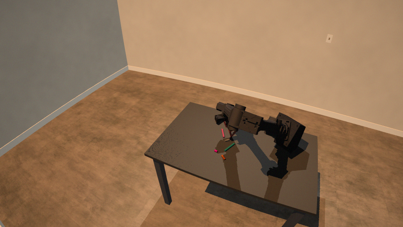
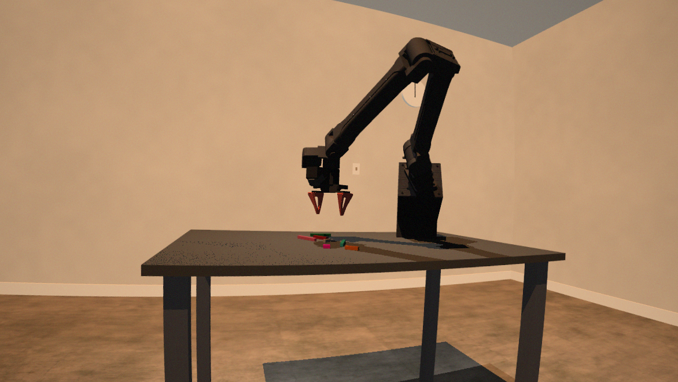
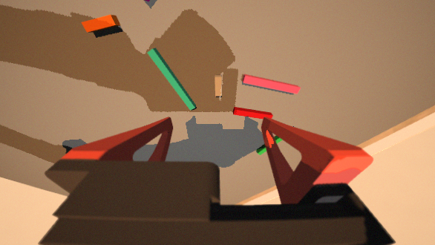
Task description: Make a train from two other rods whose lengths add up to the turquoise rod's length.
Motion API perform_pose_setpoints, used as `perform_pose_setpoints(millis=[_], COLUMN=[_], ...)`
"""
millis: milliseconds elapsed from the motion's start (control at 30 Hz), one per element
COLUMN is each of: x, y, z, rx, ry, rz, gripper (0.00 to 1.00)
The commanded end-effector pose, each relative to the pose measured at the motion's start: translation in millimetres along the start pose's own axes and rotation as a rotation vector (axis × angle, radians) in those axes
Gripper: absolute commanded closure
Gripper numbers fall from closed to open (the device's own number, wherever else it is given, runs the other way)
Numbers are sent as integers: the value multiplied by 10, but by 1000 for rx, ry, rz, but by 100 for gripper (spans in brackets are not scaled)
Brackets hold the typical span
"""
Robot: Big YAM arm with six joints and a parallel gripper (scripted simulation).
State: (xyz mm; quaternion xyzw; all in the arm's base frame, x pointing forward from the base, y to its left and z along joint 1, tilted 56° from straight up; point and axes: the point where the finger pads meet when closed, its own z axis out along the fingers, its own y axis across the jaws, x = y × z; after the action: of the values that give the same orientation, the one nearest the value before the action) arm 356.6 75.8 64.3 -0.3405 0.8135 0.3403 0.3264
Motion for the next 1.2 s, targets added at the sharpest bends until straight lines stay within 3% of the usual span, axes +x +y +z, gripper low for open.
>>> perform_pose_setpoints(millis=[0, 100, 267, 333, 467, 633, 667, 767, 800, 900, 933, 1033, 1067, 1167], x=[-93, -92, -47, 9, -7, -33, 15, 30, 37, 50, 63, 59, 90, 88], y=[-156, -180, -259, -178, -324, -265, -356, -300, -389, -336, -423, -372, -459, -452], z=[-73, -74, -49, 7, -41, -16, -32, 15, -22, 24, -12, 22, -1, 9], rx=[24, 28, 29, 13, 30, 23, 29, 18, 28, 18, 27, 20, 26, 26], ry=[-20, -23, -24, -11, -27, -23, -28, -18, -30, -19, -31, -23, -32, -29], rz=[41, 65, 262, 266, 412, 397, 495, 493, 584, 581, 677, 669, 772, 770], gripper=[0, 0, 0, 0, 0, 0, 0, 0, 0, 0, 0, 0, 0, 0])
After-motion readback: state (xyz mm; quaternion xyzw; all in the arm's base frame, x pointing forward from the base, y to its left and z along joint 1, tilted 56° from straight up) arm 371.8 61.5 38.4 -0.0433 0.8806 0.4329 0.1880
